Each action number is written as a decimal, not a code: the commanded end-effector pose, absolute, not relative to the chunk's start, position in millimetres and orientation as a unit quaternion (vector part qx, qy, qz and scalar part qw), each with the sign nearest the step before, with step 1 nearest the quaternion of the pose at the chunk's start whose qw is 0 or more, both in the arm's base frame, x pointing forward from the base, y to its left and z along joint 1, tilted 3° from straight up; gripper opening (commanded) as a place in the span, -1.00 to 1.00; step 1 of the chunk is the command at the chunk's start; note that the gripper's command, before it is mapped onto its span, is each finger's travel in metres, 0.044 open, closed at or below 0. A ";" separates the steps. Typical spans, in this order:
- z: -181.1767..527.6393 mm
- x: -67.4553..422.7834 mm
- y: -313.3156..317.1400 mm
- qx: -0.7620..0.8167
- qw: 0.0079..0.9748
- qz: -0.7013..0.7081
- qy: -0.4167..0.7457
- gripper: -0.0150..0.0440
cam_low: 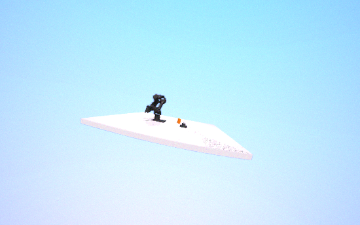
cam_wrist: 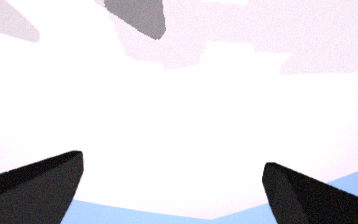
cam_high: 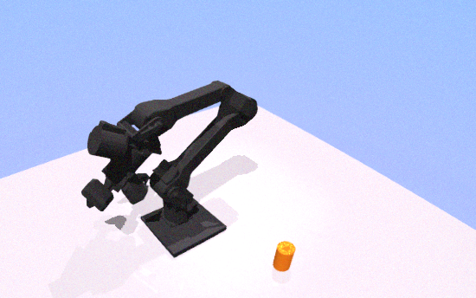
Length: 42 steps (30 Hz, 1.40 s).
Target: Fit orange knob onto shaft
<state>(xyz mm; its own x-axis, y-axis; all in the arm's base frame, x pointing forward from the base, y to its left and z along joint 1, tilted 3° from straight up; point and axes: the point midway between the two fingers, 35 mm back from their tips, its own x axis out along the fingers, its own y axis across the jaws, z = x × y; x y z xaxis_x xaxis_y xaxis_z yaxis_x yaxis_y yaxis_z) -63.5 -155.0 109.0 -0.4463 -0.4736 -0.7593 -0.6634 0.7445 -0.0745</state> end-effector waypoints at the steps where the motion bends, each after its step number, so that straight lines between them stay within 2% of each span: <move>1: 109.2 -63.6 -155.0 -0.337 0.405 0.122 0.841 0.95; 2: 109.8 -63.8 -154.9 -0.336 0.410 0.135 0.837 1.00; 12: 119.5 -71.8 -164.3 -0.333 0.542 0.334 0.696 1.00; 16: 121.4 -77.7 -171.5 -0.347 0.591 0.362 0.632 1.00; 23: 121.7 -72.8 -175.7 -0.349 0.593 0.362 0.629 1.00; 33: 124.2 21.7 -211.0 -0.358 0.599 0.352 0.624 1.00; 42: 125.0 122.9 -197.1 -0.361 0.610 0.346 0.616 1.00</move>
